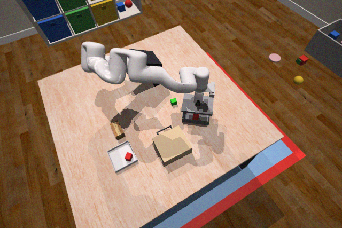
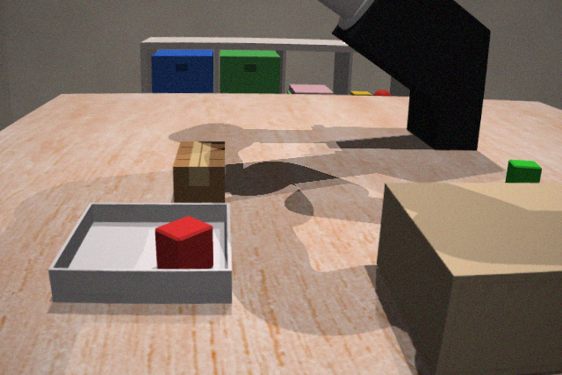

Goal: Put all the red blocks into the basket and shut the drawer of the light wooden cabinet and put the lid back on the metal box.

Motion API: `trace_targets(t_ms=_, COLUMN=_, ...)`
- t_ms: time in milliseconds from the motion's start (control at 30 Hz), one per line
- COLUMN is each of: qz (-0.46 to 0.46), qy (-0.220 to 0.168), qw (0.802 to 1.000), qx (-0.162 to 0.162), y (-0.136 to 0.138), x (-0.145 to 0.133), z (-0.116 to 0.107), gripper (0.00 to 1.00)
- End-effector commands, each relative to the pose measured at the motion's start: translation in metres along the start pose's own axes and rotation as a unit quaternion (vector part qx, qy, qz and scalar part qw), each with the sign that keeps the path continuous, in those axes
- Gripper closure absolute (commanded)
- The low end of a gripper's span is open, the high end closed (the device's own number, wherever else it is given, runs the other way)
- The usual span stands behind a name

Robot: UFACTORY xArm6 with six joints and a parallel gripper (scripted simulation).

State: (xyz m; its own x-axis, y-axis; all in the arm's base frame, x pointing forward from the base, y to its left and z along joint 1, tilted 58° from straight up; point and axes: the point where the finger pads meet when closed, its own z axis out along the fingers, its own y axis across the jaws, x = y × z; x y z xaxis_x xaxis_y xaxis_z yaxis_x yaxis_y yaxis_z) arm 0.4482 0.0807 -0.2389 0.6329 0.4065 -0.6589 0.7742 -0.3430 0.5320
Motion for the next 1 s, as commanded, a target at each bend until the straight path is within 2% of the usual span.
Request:
trace_targets(t_ms=0, qz=0.001, qy=0.002, qw=1.0, qx=0.0, y=0.001, x=0.001, z=-0.004, gripper=1.0)
trace_targets(t_ms=67, qz=0.002, qy=0.003, qw=1.0, qx=0.0, y=-0.013, x=0.002, z=-0.005, gripper=1.0)
trace_targets(t_ms=133, qz=0.002, qy=0.003, qw=1.0, qx=0.0, y=-0.013, x=0.002, z=-0.005, gripper=1.0)
trace_targets(t_ms=200, qz=0.01, qy=0.005, qw=1.0, qx=0.002, y=-0.068, x=0.001, z=-0.009, gripper=1.0)
trace_targets(t_ms=300, qz=0.028, qy=0.003, qw=1.0, qx=0.0, y=-0.09, x=-0.006, z=-0.006, gripper=1.0)
trace_targets(t_ms=533, qz=0.031, qy=0.002, qw=1.0, qx=0.0, y=-0.163, x=-0.015, z=-0.004, gripper=1.0)
trace_targets(t_ms=967, qz=0.031, qy=0.002, qw=1.0, qx=0.0, y=-0.163, x=-0.015, z=-0.004, gripper=1.0)
